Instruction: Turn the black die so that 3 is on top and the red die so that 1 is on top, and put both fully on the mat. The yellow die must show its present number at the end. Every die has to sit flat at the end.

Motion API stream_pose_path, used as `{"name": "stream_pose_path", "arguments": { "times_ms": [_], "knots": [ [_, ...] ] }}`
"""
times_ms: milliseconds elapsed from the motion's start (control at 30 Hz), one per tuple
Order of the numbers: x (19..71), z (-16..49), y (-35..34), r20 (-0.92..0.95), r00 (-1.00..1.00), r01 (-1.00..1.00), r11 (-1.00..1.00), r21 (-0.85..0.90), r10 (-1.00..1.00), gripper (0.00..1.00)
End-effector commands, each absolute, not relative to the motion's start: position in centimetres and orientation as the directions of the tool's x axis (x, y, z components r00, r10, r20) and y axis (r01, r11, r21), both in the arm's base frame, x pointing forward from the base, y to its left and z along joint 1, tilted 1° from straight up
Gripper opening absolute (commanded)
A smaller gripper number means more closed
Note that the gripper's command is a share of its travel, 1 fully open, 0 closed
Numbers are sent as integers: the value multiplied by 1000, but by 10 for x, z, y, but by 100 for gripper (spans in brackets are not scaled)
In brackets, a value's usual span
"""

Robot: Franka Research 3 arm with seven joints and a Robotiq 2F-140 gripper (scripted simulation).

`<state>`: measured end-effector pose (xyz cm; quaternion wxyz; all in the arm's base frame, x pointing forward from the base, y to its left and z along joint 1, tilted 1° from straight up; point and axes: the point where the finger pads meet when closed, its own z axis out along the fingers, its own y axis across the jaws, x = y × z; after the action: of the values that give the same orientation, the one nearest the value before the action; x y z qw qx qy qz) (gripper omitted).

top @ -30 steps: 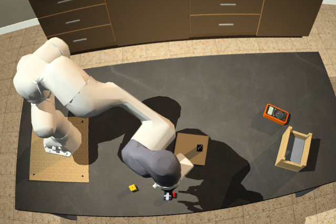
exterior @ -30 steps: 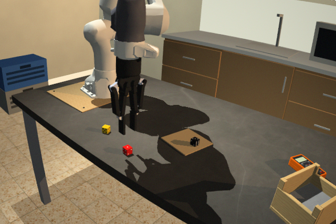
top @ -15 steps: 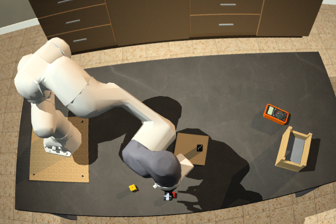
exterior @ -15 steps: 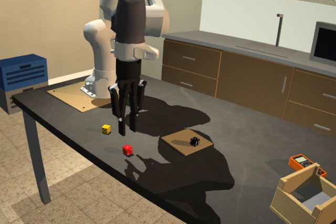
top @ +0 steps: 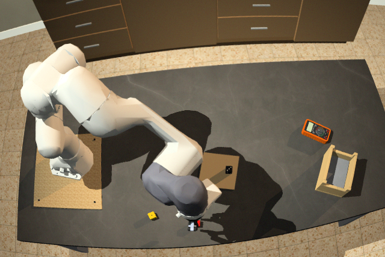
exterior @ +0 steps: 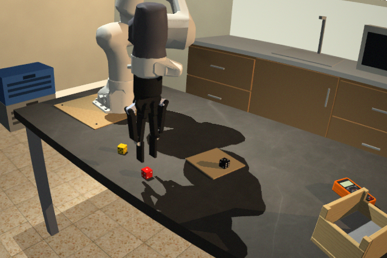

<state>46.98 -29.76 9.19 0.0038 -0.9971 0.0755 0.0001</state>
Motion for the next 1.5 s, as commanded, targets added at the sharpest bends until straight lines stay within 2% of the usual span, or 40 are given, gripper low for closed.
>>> {"name": "stream_pose_path", "arguments": {
  "times_ms": [0, 1467],
  "knots": [
    [472, 88, -299, 8, 991, -137, -991, -6, -137, 32],
    [472, 64, -299, 8, 991, -137, -991, -6, -137, 32]
  ]
}}
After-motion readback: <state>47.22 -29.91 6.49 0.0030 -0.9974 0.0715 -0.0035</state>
